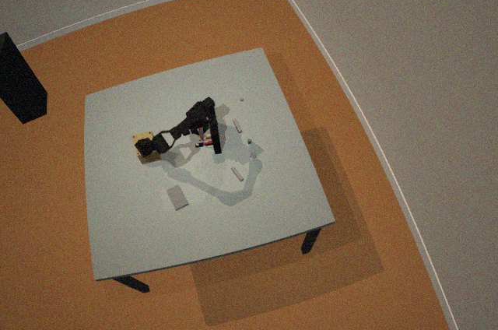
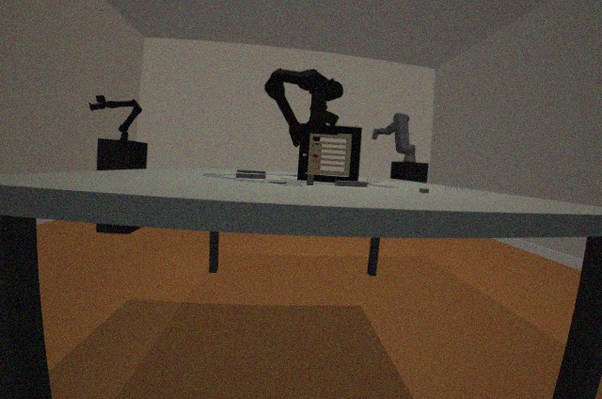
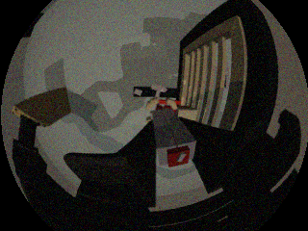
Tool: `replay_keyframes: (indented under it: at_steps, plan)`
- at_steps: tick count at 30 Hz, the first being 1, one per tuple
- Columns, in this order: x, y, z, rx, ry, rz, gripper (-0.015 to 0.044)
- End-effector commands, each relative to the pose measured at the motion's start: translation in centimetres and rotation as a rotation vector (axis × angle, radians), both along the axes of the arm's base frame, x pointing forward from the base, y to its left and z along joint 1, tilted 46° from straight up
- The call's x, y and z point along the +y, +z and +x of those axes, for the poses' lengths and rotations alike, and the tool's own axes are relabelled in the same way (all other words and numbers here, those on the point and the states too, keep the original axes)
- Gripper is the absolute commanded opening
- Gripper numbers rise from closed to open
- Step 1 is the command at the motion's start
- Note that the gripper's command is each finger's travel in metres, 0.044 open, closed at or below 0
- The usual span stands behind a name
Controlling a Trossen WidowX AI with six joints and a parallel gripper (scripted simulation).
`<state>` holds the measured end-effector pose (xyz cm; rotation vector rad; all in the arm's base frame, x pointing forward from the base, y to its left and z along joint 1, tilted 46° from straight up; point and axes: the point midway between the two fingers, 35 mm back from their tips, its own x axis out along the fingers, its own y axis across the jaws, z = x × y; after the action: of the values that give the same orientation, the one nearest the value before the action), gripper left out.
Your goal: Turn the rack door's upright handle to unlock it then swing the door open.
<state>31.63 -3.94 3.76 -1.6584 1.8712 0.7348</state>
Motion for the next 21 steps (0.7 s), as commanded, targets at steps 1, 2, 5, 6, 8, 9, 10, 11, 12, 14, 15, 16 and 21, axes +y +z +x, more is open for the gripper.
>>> replay_keyframes:
  at_steps: [1, 2, 5, 6, 8, 9, 10, 11, 12, 14, 15, 16, 21]
  plan:
    - [0.0, 0.0, -0.1, -0.018, -0.018, -0.004, 0.0023]
    - [0.1, -0.1, -0.1, -0.031, -0.031, -0.006, 0.0023]
    - [0.2, -0.1, -0.3, -0.073, -0.073, -0.012, 0.0023]
    - [0.2, -0.2, -0.4, -0.087, -0.086, -0.014, 0.0023]
    - [0.3, -0.2, -0.5, -0.115, -0.114, -0.019, 0.0023]
    - [0.4, -0.3, -0.5, -0.129, -0.128, -0.021, 0.0023]
    - [0.4, -0.3, -0.6, -0.143, -0.142, -0.023, 0.0023]
    - [0.4, -0.3, -0.7, -0.156, -0.156, -0.025, 0.0023]
    - [0.5, -0.4, -0.7, -0.17, -0.169, -0.027, 0.0023]
    - [0.6, -0.4, -0.9, -0.197, -0.196, -0.031, 0.0023]
    - [0.6, -0.5, -0.9, -0.21, -0.209, -0.033, 0.0023]
    - [0.7, -0.5, -1.0, -0.223, -0.222, -0.035, 0.0023]
    - [1.0, -0.8, -1.4, -0.287, -0.285, -0.044, 0.0023]
